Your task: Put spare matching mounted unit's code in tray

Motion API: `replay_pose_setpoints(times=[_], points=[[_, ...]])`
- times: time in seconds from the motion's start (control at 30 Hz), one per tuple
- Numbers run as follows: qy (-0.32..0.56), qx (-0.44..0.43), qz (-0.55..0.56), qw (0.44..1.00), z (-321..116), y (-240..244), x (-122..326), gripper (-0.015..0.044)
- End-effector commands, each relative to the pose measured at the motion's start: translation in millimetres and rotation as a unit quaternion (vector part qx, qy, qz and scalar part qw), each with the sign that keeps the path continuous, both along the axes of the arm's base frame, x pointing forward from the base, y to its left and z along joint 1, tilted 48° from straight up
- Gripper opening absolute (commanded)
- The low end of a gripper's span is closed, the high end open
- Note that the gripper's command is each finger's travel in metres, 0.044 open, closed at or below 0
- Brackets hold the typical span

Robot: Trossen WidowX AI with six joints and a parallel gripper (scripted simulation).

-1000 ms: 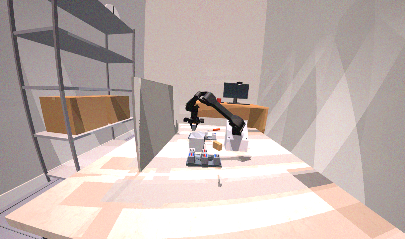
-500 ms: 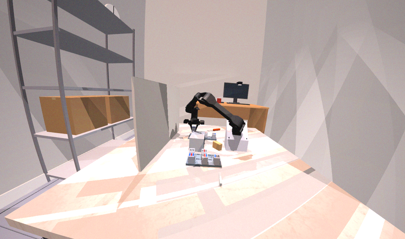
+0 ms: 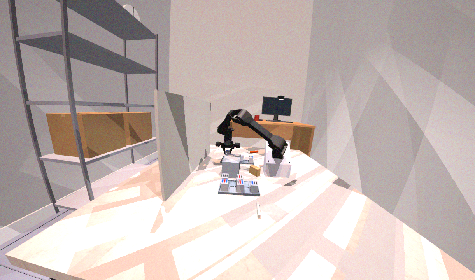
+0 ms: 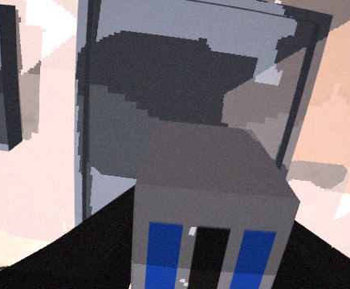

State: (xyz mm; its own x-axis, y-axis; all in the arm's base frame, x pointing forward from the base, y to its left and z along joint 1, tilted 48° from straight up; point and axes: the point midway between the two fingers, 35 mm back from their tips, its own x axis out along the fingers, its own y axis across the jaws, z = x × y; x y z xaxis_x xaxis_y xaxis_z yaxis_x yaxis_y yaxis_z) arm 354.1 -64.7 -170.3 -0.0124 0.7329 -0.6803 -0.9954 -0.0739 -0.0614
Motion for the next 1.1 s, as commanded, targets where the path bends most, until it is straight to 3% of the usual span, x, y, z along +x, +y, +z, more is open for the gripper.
replay_pose_setpoints(times=[0.0, 0.63, 1.07], points=[[0.004, 0.003, -0.002, 1.0, -3, 4, -2, 0.0], [0.004, 0.004, -0.002, 1.0, -13, 18, -6, 0.0], [0.0, 0.002, 0.001, 1.0, -11, 16, -4, 0.0341]])
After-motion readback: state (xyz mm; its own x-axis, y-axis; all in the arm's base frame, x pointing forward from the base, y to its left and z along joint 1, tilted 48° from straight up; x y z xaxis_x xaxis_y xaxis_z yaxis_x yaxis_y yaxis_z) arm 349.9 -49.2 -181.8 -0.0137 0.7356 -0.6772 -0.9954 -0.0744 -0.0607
